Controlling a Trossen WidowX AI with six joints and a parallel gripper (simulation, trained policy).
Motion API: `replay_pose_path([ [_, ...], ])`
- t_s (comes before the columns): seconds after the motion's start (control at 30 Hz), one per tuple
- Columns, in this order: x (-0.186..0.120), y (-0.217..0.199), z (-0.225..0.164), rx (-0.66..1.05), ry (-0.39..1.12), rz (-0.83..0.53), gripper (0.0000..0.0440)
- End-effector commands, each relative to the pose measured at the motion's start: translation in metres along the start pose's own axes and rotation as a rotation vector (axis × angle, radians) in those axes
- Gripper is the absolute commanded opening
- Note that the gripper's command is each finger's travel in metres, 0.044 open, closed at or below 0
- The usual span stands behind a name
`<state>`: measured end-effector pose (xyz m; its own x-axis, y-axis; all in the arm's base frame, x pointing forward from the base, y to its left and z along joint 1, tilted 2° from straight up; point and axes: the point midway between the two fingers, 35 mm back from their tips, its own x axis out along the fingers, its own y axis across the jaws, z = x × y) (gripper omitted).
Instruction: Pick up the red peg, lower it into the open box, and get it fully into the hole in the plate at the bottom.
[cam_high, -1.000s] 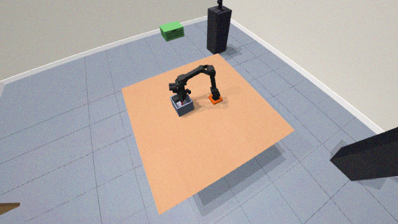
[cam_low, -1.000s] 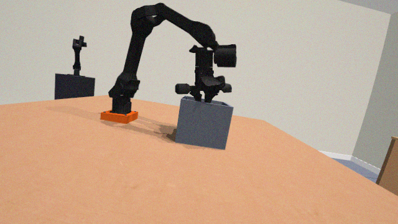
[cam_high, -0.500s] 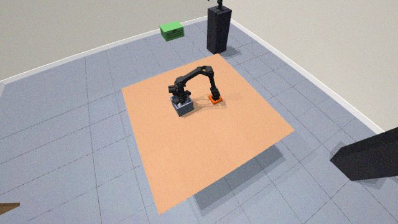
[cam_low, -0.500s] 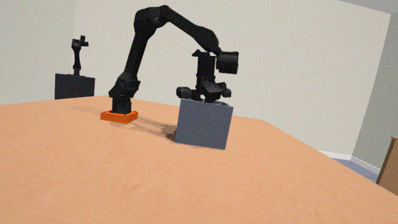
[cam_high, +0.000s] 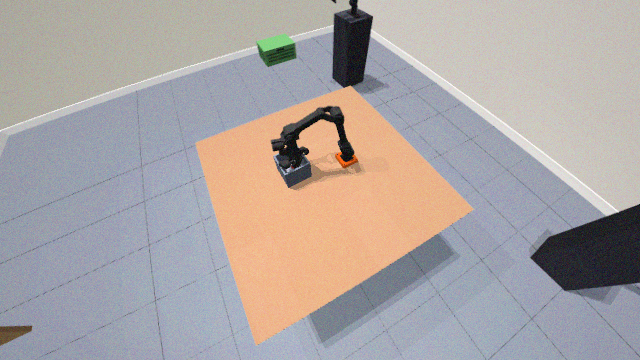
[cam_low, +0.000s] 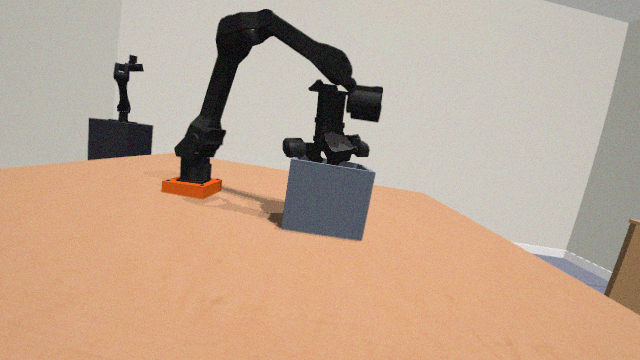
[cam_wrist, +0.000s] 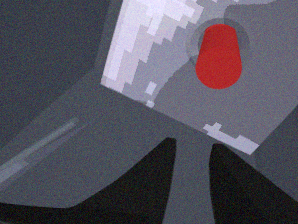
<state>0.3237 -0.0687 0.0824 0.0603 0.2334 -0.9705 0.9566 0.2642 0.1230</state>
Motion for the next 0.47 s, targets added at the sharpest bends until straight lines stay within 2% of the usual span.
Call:
replay_pose_path([
  [0.0, 0.016, -0.005, -0.012, 0.018, 0.061, -0.037, 0.0090],
  [0.43, 0.019, -0.013, -0.026, 0.043, 0.105, -0.086, 0.0090],
])
